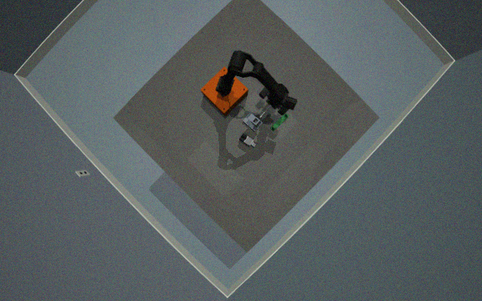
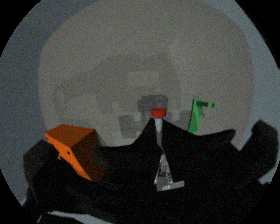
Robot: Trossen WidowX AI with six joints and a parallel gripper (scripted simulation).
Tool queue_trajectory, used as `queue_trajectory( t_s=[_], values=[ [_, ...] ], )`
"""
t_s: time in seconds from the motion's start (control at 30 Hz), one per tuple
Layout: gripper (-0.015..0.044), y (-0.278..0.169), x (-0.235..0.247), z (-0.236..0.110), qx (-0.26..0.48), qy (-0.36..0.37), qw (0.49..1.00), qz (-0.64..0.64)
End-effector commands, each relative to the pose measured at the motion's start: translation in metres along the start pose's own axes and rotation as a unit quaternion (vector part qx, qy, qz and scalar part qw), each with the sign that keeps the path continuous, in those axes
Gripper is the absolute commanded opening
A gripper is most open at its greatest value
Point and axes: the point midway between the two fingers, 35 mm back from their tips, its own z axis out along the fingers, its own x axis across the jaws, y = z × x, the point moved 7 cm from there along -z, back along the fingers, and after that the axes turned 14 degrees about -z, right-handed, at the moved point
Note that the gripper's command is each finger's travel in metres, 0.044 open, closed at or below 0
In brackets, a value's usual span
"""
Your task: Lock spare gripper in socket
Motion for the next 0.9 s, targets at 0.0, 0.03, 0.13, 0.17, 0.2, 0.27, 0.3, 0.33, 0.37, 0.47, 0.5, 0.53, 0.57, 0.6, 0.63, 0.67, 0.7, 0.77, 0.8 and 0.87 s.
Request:
queue_trajectory(
  t_s=[0.0, 0.03, 0.13, 0.17, 0.2, 0.27, 0.3, 0.33, 0.37, 0.47, 0.5, 0.53, 0.57, 0.6, 0.63, 0.67, 0.7, 0.77, 0.8, 0.87],
  values=[
    [0.0000, 0.003, -0.003, -0.002, 0.001, -0.001, 1.000, 0.001],
    [0.0000, 0.004, -0.003, -0.002, 0.001, -0.001, 1.000, 0.001],
    [0.0000, 0.007, -0.004, -0.002, 0.001, 0.001, 1.000, 0.001],
    [0.0000, 0.008, -0.004, -0.002, 0.001, 0.001, 1.000, 0.001],
    [0.0000, 0.008, -0.004, -0.002, 0.001, 0.001, 1.000, 0.001],
    [0.0000, 0.009, -0.005, -0.002, 0.001, 0.002, 1.000, 0.002],
    [0.0000, 0.010, -0.005, -0.002, 0.001, 0.002, 1.000, 0.002],
    [0.0000, 0.011, -0.005, -0.002, 0.001, 0.003, 1.000, 0.002],
    [0.0000, 0.012, -0.005, -0.002, 0.001, 0.003, 1.000, 0.002],
    [0.0000, 0.014, -0.006, -0.003, 0.001, 0.004, 1.000, 0.002],
    [0.0000, 0.014, -0.006, -0.004, 0.001, 0.004, 1.000, 0.002],
    [0.0000, 0.014, -0.005, -0.005, 0.001, 0.004, 1.000, 0.002],
    [0.0000, 0.013, -0.005, -0.007, 0.001, 0.004, 1.000, 0.002],
    [0.0000, 0.014, -0.005, -0.008, 0.001, 0.005, 1.000, 0.002],
    [0.0000, 0.014, -0.004, -0.010, 0.001, 0.006, 1.000, 0.001],
    [0.0000, 0.014, -0.004, -0.012, 0.001, 0.007, 1.000, 0.001],
    [0.0000, 0.014, -0.004, -0.013, 0.001, 0.008, 1.000, 0.001],
    [0.0000, 0.015, -0.003, -0.016, 0.001, 0.011, 1.000, 0.002],
    [0.0000, 0.015, -0.002, -0.017, 0.002, 0.013, 1.000, 0.002],
    [0.0000, 0.015, -0.001, -0.020, 0.002, 0.015, 1.000, 0.002]
  ],
)
